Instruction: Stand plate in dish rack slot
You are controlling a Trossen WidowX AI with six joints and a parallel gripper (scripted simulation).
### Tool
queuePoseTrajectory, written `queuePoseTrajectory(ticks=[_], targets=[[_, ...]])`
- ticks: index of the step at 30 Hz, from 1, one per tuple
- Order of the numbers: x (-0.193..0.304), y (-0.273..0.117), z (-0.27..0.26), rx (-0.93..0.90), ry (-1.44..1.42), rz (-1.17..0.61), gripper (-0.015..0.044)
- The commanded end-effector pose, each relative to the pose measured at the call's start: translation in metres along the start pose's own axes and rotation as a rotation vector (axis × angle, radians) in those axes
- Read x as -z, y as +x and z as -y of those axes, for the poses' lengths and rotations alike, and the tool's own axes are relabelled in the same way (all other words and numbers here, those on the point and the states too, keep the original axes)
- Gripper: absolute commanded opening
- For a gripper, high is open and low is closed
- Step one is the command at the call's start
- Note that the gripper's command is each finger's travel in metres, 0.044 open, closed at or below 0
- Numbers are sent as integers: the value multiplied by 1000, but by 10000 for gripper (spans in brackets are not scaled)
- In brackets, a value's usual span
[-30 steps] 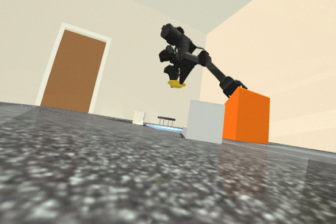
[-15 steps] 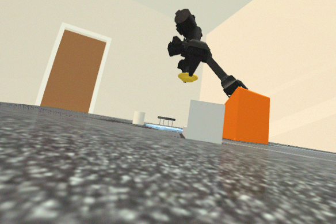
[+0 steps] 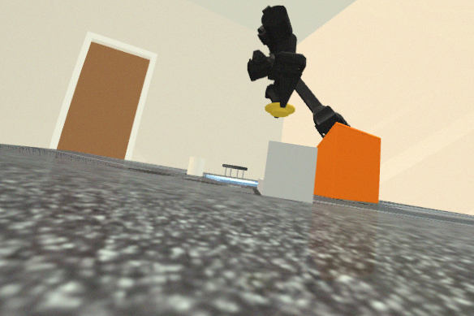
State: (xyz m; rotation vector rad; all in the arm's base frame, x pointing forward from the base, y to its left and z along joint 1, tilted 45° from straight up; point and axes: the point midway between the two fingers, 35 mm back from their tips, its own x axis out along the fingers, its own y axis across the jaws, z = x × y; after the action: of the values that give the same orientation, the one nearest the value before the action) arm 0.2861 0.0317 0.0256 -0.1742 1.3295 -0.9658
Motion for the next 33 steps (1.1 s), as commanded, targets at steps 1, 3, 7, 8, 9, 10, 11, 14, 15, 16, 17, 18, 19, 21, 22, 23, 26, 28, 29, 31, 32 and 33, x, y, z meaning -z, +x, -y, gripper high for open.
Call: queuePoseTrajectory(ticks=[1,3,7,8,9,10,11,14,15,16,17,18,19,21,22,23,26,28,29,31,32,33], targets=[[6,15,-2,-22,-69,-69,0],[8,21,-2,-43,-105,-100,0],[11,33,-4,-92,-177,-156,0],[12,35,-5,-105,-195,-169,0],[12,38,-5,-119,-213,-181,0],[13,41,-5,-134,-230,-193,0],[14,44,-6,-149,-248,-204,0],[16,51,-7,-196,-300,-234,0],[17,54,-8,-212,-317,-243,0],[17,56,-8,-229,-334,-251,0],[18,58,-9,-246,-350,-259,0],[19,60,-9,-263,-367,-266,0],[19,63,-10,-281,-384,-272,0],[20,67,-11,-317,-416,-283,0],[21,69,-11,-336,-433,-288,0],[21,71,-12,-354,-449,-292,0],[23,77,-13,-412,-497,-299,0],[24,81,-14,-451,-528,-301,0],[24,83,-15,-471,-543,-301,0],[25,86,-16,-511,-574,-299,0],[25,88,-16,-531,-589,-296,0],[26,90,-16,-552,-604,-294,0]])
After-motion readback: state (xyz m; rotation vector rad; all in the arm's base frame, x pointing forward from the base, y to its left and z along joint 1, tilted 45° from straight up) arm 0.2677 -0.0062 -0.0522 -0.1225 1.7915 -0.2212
